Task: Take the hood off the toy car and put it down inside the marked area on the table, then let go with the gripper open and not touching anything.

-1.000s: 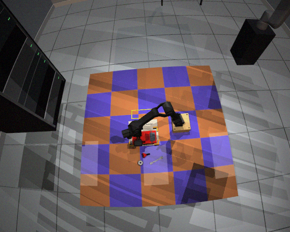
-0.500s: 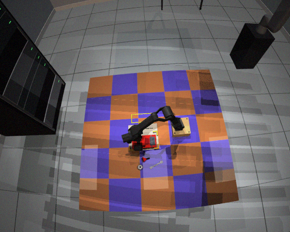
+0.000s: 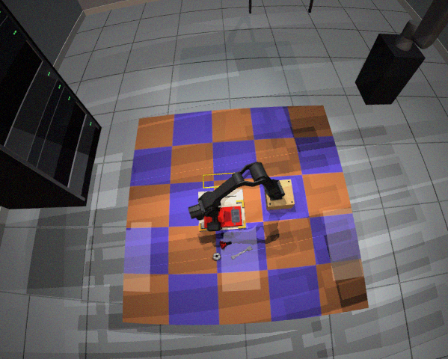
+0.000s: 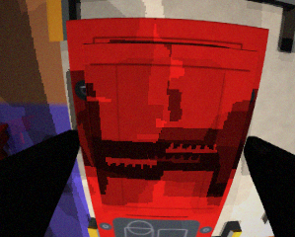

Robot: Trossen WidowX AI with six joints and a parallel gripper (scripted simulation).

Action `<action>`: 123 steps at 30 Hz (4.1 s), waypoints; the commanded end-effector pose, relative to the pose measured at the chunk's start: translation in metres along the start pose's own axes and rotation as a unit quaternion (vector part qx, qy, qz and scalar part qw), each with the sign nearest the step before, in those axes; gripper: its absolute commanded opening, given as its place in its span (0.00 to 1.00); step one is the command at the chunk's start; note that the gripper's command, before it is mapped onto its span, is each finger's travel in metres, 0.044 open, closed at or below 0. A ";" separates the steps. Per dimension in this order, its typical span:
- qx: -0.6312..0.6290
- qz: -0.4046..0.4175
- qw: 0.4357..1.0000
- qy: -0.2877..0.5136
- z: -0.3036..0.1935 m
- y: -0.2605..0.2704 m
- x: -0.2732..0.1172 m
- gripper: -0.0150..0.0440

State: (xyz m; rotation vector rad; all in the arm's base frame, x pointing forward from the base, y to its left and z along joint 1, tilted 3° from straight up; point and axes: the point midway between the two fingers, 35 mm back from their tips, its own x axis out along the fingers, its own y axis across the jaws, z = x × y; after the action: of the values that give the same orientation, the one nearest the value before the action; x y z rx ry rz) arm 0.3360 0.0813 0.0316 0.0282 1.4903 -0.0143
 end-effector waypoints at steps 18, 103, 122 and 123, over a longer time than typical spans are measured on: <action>0.000 0.000 1.000 0.000 0.000 0.000 0.004 0.77; 0.009 -0.003 1.000 0.000 0.004 -0.118 -0.065 0.25; 0.004 -0.007 1.000 0.001 -0.020 -0.203 -0.070 0.25; 0.003 -0.007 1.000 0.001 -0.022 -0.207 -0.070 0.25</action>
State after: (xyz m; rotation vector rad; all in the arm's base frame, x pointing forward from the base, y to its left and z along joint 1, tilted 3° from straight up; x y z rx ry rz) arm 0.3084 -0.1162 0.0974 0.0245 1.4896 -0.0380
